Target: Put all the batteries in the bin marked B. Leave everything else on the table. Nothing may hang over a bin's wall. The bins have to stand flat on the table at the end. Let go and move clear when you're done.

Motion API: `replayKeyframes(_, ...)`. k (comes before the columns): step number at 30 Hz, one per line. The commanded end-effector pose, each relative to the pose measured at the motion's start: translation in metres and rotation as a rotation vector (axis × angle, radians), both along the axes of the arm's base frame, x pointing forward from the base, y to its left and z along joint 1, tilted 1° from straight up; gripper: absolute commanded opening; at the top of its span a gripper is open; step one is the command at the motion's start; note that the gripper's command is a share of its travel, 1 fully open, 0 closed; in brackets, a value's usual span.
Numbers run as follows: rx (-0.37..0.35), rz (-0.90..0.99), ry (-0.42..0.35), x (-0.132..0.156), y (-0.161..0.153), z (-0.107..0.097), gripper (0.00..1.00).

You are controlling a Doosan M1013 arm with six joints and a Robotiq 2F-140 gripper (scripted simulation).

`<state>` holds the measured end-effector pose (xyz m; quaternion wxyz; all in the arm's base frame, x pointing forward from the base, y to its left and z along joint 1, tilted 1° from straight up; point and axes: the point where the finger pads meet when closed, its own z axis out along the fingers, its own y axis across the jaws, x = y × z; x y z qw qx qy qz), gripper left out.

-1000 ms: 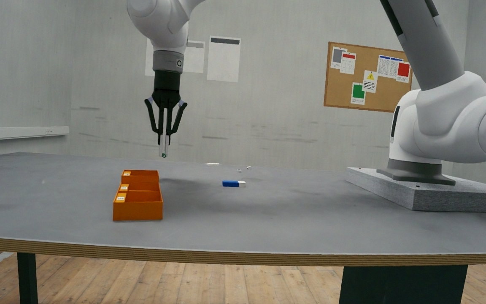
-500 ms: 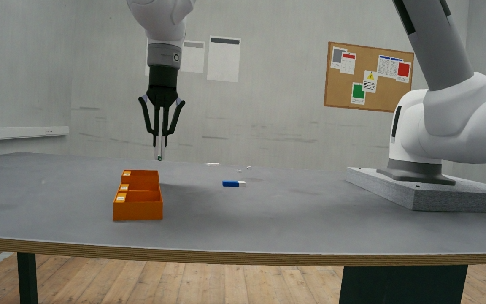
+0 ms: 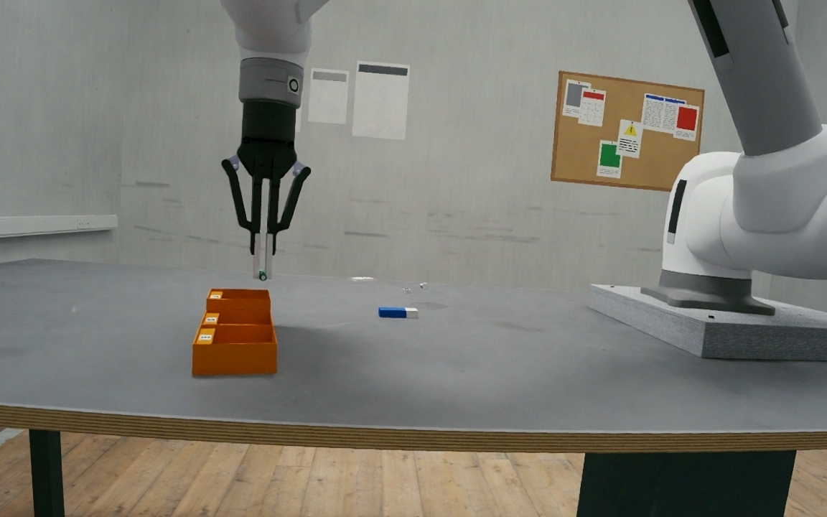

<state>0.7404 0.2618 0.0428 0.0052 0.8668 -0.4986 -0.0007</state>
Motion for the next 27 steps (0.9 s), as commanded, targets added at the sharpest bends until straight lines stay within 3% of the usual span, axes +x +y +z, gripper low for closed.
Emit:
replayKeyframes(1, 0.001, 0.0, -0.001, -0.003, 0.016, 0.001, 0.12)
replayKeyframes(4, 0.0, -0.07, -0.002, -0.008, 0.034, 0.001, 0.12)
replayKeyframes(6, 0.0, -0.07, -0.002, -0.008, 0.034, 0.001, 0.12)
replayKeyframes(18, 0.0, -0.07, -0.002, -0.025, 0.103, 0.0, 0.12)
replayKeyframes(27, 0.0, -0.07, -0.002, -0.025, 0.103, 0.0, 0.12)
